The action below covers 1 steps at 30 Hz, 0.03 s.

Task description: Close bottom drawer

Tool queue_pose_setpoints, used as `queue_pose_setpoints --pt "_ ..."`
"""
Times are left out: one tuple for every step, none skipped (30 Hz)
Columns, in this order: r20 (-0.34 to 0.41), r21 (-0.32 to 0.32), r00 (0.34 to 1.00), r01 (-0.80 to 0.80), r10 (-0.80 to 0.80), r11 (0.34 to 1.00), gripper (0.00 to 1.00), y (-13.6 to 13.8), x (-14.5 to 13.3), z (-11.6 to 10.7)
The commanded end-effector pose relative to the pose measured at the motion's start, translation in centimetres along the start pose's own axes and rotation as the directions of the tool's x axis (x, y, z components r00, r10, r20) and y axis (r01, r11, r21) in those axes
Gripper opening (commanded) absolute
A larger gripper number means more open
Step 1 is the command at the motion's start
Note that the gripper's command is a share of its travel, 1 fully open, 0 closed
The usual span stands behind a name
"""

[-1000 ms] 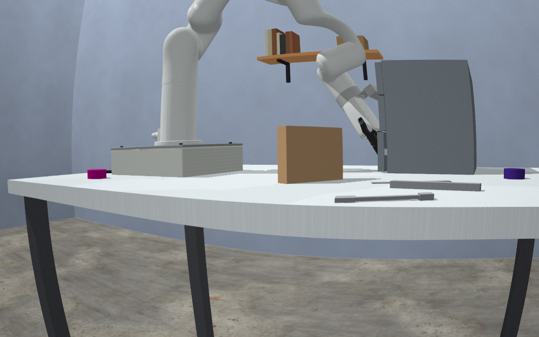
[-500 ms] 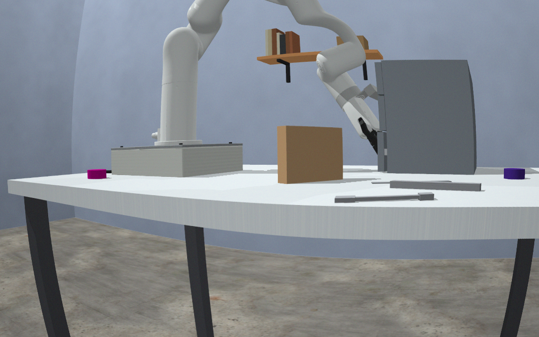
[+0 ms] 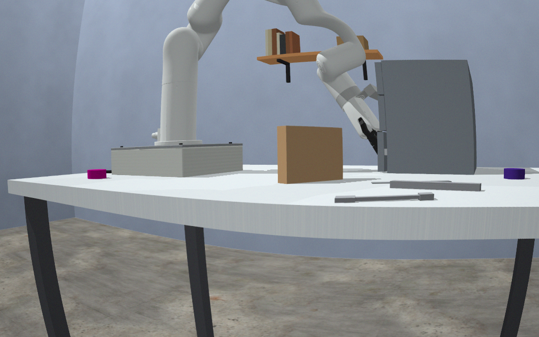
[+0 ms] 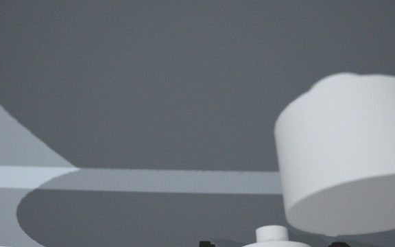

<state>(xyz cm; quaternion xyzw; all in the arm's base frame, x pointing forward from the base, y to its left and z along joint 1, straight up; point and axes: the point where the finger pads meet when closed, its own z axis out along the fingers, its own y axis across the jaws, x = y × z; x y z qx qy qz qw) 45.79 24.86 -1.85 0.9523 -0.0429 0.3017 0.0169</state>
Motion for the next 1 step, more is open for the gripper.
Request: queue_pose_setpoints --pt "-0.003 0.002 1.000 -0.001 0.001 1.000 0.60 -0.09 0.19 -0.07"
